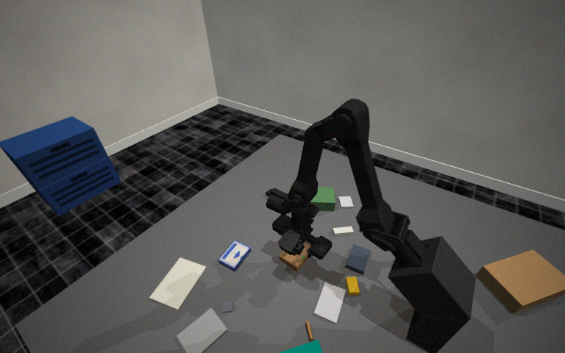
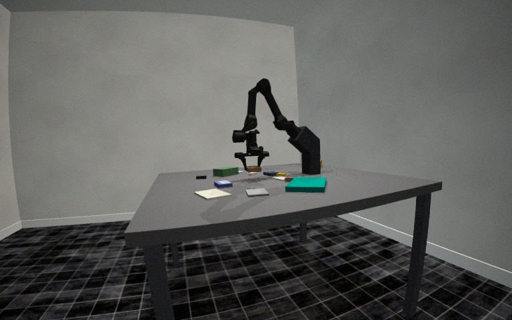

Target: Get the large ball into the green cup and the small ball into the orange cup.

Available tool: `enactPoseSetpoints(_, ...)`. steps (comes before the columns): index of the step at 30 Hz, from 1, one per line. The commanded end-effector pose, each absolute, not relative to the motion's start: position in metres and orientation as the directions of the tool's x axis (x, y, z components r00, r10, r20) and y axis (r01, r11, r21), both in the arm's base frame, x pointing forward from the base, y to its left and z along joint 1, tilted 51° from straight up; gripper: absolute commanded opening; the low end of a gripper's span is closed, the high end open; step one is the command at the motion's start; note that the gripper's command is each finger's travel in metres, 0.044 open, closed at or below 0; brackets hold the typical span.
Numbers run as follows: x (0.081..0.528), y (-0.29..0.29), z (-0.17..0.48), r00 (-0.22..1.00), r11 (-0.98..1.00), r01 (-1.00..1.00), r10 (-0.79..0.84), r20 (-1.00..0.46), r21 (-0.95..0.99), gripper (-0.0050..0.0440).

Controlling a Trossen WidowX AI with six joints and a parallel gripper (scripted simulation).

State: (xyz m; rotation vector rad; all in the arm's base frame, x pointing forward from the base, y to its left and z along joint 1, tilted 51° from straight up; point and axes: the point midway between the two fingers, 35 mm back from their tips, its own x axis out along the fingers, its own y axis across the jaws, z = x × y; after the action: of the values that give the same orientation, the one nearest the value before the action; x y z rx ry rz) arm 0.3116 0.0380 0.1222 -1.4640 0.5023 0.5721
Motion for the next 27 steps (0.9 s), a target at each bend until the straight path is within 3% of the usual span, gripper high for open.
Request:
enactPoseSetpoints(1,0.3115,0.0374,0.1218,0.77,0.025,-0.637,0.05,-0.636,-0.77,0.0)
enactPoseSetpoints(27,0.312,0.0368,0.1219,0.76,0.024,-0.649,0.073,-0.646,-0.76,0.0)
